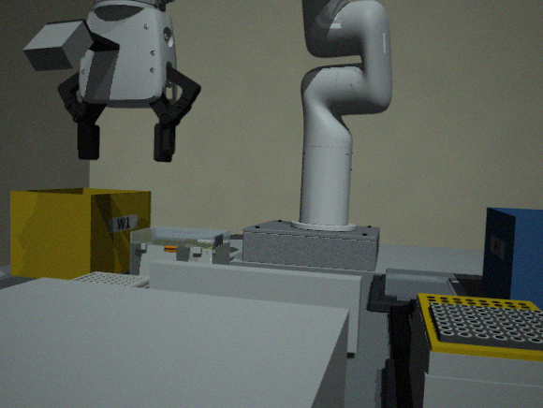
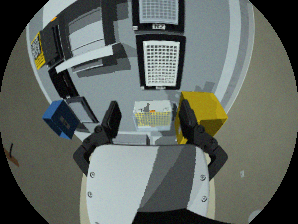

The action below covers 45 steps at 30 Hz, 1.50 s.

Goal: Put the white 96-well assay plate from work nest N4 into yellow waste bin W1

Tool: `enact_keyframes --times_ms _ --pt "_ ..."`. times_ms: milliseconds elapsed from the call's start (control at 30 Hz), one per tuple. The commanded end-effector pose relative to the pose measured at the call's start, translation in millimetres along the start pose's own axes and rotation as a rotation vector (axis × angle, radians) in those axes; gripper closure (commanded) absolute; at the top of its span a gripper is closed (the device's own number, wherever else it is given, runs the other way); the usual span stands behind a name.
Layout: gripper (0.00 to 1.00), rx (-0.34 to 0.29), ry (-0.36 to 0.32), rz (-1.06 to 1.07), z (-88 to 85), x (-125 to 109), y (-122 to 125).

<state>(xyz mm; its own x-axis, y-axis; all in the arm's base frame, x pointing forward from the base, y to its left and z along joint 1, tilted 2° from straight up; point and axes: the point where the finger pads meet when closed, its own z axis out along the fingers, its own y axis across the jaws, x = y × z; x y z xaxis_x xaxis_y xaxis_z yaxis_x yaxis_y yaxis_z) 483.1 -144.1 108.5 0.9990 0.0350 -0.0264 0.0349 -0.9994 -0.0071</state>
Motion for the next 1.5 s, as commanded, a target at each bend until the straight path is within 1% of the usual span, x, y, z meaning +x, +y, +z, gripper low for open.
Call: enact_keyframes --times_ms 0,100,133,633,933,1000,1467 --pt "0.00 -0.001 0.004 0.000 5.5 6.2 15.1" --pt "0.00 -0.001 0.004 0.000 12.1 10.1 28.1" --pt "0.00 -0.001 0.004 0.000 12.5 10.4 29.0" --pt "0.00 -0.001 0.004 0.000 12.5 10.5 29.0" --pt "0.00 -0.001 0.004 0.000 27.5 10.5 29.0" --pt "0.00 -0.001 0.004 0.000 27.5 10.5 29.0" --pt "0.00 -0.001 0.004 0.000 50.9 10.6 29.0"
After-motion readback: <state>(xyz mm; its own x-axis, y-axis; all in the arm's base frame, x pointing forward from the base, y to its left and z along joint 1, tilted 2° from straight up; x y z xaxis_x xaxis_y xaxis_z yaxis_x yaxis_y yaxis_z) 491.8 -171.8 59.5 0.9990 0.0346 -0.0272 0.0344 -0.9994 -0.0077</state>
